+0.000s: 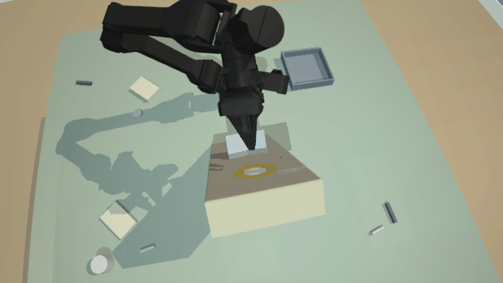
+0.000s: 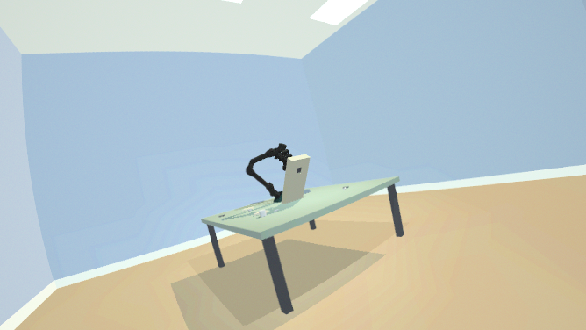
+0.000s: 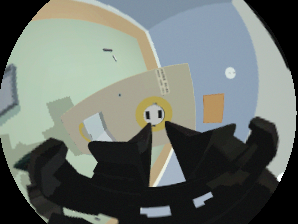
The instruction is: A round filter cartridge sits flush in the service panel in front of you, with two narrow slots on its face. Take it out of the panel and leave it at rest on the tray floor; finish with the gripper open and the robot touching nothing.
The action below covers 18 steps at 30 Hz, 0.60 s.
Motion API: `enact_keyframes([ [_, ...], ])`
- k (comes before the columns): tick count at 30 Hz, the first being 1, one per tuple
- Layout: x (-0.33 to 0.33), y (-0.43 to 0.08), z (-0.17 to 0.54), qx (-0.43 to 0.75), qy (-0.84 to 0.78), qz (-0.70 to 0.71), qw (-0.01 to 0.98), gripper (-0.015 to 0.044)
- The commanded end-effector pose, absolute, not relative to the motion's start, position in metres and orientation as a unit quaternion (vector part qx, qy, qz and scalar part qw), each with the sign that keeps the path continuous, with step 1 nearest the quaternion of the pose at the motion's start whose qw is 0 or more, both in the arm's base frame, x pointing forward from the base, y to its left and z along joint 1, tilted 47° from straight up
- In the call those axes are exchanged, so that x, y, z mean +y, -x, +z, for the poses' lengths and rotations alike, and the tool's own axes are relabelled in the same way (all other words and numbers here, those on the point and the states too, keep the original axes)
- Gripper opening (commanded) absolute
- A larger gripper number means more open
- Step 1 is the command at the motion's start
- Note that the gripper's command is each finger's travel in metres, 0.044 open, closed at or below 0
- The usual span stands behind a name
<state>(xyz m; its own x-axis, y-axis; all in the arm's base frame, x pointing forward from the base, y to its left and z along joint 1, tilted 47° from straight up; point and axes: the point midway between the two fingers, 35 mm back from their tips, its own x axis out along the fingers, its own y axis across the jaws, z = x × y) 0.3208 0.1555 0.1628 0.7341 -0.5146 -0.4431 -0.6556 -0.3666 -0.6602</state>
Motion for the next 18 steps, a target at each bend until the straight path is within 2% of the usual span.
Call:
enact_keyframes([
  [1, 0.152, -0.325, 0.158, 0.357, 0.823, 0.084, 0.434, 0.0102],
  [18, 0.137, -0.345, 0.148, 0.355, 0.824, 0.082, 0.434, 0.0102],
])
